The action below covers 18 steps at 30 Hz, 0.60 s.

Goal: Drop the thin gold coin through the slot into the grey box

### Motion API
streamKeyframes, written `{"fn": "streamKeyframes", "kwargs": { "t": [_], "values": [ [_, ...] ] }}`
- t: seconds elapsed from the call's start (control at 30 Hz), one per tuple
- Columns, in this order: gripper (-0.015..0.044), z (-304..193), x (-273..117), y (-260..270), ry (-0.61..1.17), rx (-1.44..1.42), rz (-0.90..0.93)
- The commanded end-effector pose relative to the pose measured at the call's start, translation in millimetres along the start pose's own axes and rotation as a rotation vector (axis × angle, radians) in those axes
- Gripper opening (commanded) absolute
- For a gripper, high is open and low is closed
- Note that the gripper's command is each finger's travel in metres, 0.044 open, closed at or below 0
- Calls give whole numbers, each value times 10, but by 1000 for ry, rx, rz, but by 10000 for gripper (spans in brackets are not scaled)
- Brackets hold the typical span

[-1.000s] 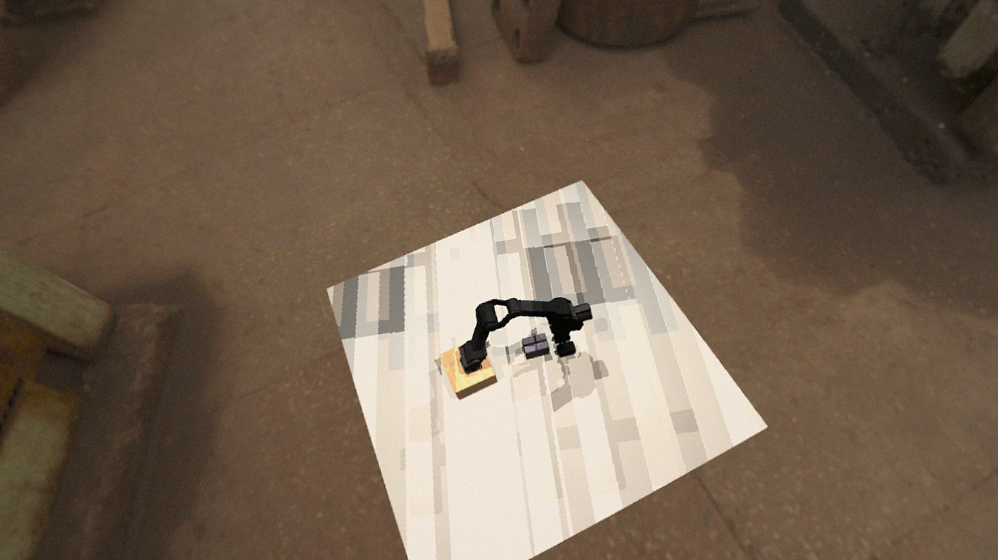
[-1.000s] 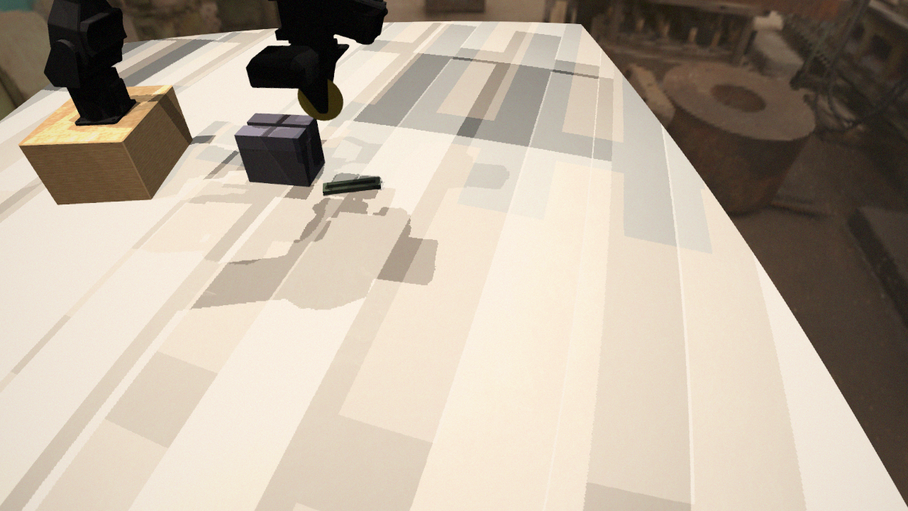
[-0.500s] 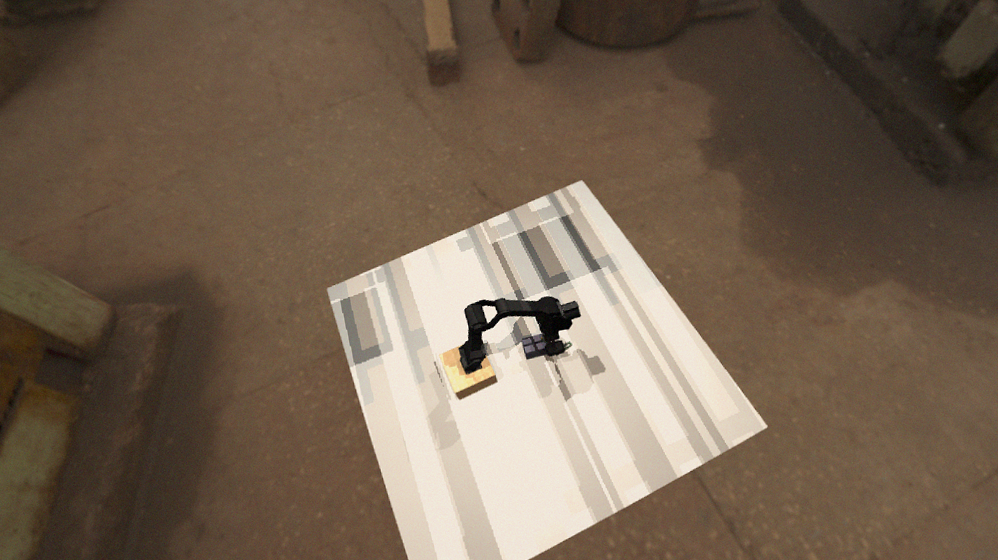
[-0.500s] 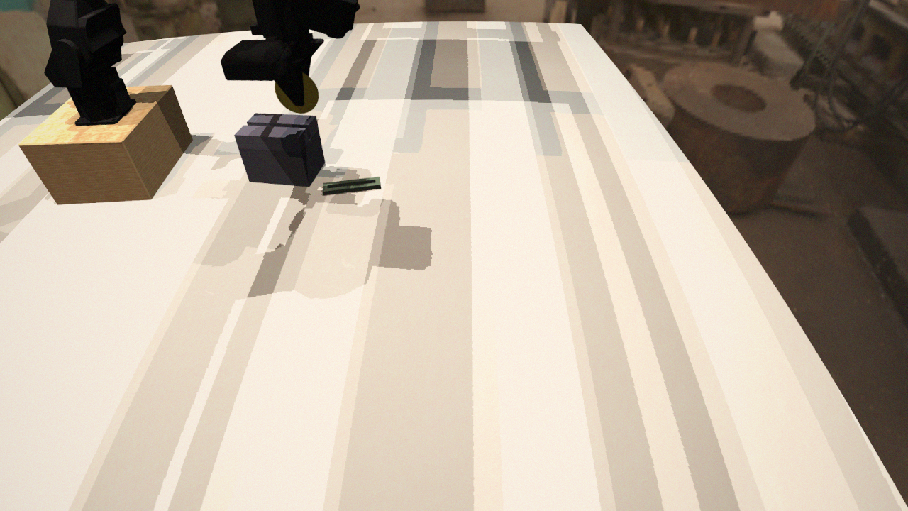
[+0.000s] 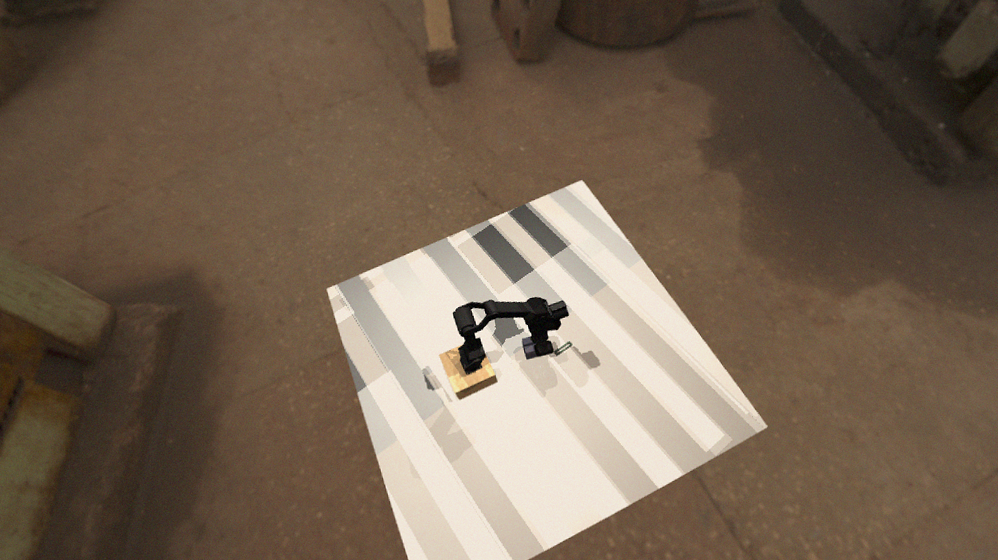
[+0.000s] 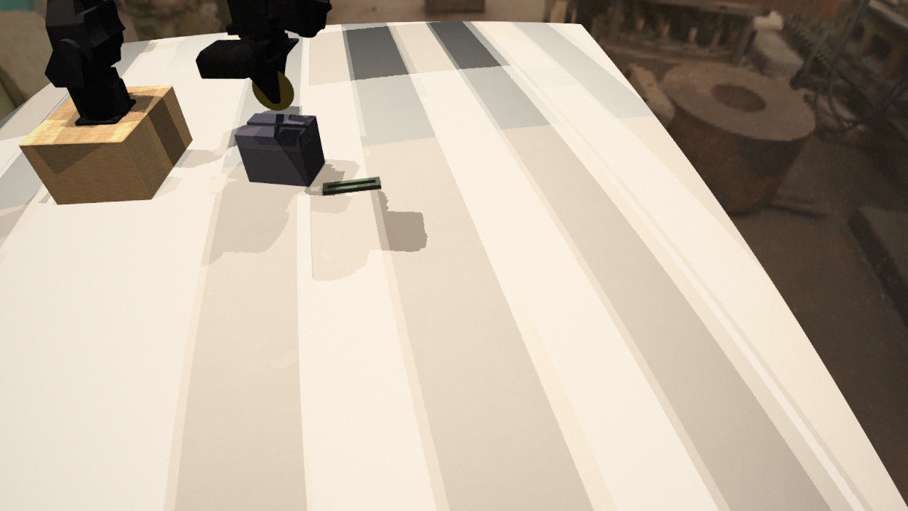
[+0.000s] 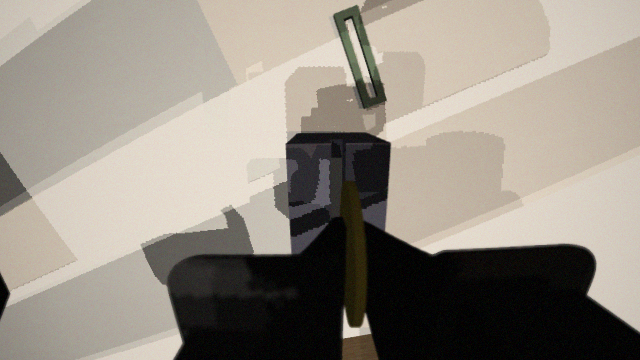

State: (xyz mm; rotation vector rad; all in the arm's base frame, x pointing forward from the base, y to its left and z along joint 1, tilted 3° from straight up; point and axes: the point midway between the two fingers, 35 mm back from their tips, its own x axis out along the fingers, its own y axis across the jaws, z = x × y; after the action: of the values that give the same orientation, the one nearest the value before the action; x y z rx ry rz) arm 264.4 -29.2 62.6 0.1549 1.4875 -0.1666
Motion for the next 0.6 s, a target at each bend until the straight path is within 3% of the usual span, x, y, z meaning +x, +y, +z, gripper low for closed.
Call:
{"fn": "streamKeyframes", "kwargs": {
  "t": [0.0,0.57],
  "values": [
    [0,-92,23,8,3,3,-4],
    [0,-63,30,16,1,0,0]
  ]
}}
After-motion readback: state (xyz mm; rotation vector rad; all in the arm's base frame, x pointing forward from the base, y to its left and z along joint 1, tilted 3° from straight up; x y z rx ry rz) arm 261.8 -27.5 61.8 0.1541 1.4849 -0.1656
